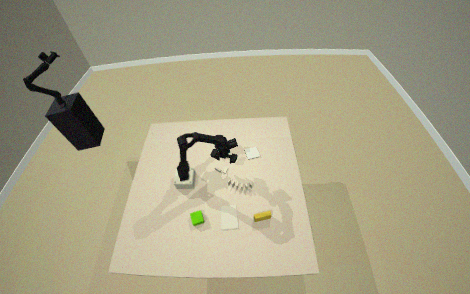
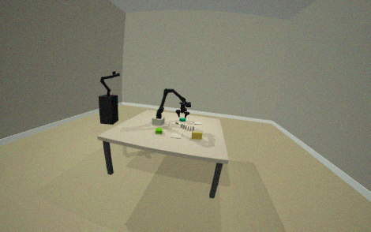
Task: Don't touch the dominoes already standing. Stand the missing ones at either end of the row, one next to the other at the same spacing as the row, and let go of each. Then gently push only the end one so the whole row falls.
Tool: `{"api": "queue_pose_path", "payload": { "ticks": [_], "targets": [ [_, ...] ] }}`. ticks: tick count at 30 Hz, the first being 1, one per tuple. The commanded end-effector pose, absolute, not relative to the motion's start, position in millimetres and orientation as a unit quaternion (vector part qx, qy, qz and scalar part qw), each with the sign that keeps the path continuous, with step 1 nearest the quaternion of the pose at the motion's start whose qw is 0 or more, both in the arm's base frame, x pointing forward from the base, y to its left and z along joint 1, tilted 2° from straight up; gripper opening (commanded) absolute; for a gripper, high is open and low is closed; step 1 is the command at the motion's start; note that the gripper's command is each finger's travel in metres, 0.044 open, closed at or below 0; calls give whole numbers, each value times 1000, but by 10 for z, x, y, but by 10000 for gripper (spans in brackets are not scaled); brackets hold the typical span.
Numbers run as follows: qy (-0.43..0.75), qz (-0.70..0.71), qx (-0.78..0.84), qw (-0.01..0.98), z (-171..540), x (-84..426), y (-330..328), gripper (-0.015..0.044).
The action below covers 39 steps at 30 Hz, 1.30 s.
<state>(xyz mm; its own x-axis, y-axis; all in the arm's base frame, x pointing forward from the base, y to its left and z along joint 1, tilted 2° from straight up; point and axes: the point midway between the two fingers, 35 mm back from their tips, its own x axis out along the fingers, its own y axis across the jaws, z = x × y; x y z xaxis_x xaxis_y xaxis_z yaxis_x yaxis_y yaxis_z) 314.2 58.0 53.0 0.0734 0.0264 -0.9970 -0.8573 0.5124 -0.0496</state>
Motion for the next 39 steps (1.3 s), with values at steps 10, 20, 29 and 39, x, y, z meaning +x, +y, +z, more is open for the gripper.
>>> {"api": "queue_pose_path", "payload": {
  "ticks": [10,20,29,39],
  "targets": [
    [600,339,-370,623,-32,3182,575,440],
    [600,339,-370,623,-211,3178,537,440],
    [600,339,-370,623,-336,3179,536,440],
    [600,339,-370,623,-336,3179,536,282]
  ]
}}
